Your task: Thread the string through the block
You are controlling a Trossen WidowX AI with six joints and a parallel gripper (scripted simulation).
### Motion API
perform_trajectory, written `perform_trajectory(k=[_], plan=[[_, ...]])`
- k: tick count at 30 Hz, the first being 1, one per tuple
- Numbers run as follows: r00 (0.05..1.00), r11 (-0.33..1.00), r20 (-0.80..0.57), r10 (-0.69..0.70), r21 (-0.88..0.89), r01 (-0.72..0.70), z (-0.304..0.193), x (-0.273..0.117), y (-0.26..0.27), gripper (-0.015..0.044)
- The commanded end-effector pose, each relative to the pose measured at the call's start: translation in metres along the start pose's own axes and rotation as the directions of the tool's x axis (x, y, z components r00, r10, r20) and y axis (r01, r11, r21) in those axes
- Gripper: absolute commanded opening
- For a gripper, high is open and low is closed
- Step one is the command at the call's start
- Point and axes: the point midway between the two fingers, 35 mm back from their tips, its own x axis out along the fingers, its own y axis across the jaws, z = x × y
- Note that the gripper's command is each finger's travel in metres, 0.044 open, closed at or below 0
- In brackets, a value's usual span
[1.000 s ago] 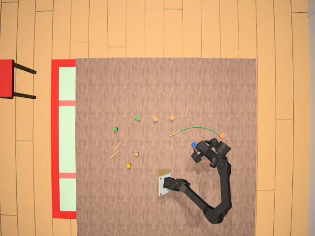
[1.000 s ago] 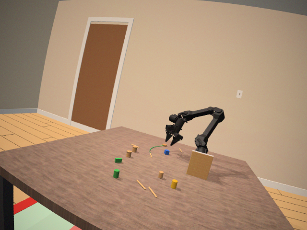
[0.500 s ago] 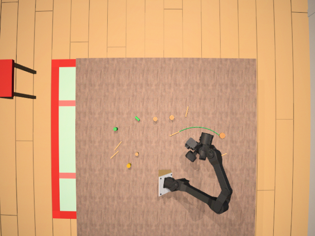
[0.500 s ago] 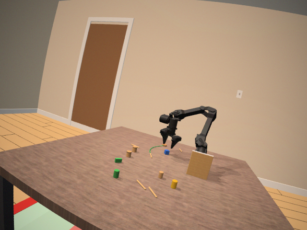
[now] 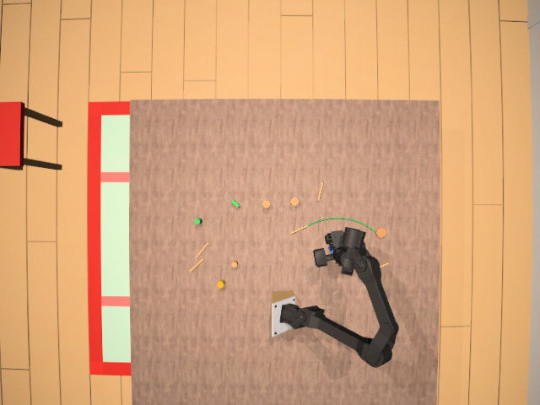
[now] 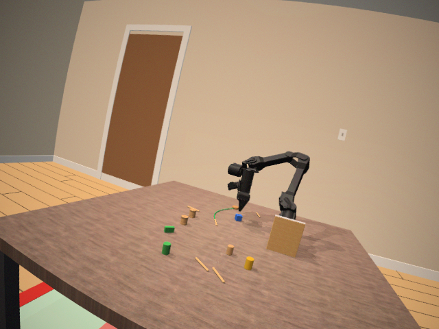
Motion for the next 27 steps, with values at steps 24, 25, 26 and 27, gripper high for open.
perform_trajectory(k=[24, 25, 26, 27], plan=[[1.0, -0.596, -0.001, -0.005, 0.803, -0.003, -0.0044, -0.0115, -0.0038, 0.044], [1.0, -0.642, -0.001, -0.005, 0.767, -0.003, -0.0045, -0.0117, -0.0038, 0.044], [1.0, -0.686, -0.001, -0.005, 0.728, -0.003, -0.0047, -0.012, -0.0039, 0.044], [1.0, -0.728, -0.001, -0.005, 0.685, -0.003, -0.0048, -0.0124, -0.004, 0.044]])
